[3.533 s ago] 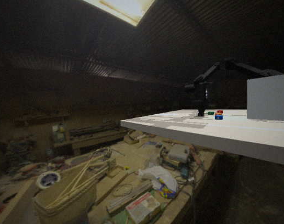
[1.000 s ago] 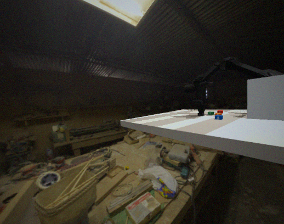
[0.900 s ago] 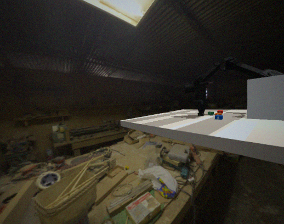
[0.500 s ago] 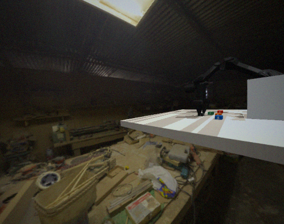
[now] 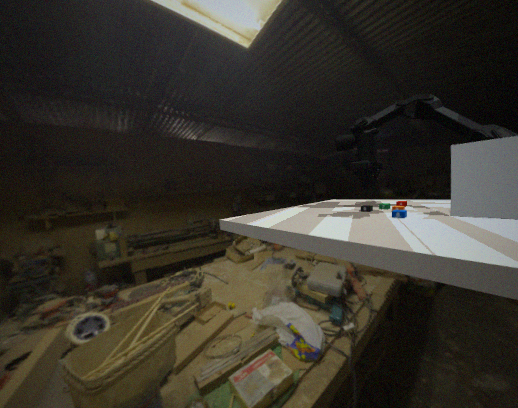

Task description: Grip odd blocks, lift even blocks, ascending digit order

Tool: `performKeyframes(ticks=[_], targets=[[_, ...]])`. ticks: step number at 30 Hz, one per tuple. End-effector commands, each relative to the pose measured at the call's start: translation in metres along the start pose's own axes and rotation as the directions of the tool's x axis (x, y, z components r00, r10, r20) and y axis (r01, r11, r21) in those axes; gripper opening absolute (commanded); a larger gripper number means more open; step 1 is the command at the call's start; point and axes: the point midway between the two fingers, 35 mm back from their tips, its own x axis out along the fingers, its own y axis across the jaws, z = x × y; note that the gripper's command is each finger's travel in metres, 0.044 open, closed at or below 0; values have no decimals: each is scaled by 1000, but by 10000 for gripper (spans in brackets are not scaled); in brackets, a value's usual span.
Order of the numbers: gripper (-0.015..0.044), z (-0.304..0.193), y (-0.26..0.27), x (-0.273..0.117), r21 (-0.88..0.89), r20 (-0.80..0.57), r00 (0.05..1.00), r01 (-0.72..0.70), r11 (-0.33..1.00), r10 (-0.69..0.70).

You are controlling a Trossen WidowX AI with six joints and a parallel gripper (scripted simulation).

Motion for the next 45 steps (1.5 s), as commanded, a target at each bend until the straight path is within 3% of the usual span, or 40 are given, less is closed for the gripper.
performKeyframes(ticks=[1,4,13,26,33,40,43,45], targets=[[190,2,-1,-42,15,31,999,-13,1000,12],[120,2,-1,-42,15,31,999,-13,1000,12],[120,2,-4,-43,15,31,999,-13,1000,13],[120,-70,-170,-40,10,28,1000,-9,1000,8],[120,-85,-185,-37,11,26,1000,-3,1000,3],[304,-82,-185,41,11,26,1000,0,1000,0],[383,-83,-185,43,11,26,1000,1,1000,-1],[400,-83,-185,43,11,26,1000,1,1000,-1]])
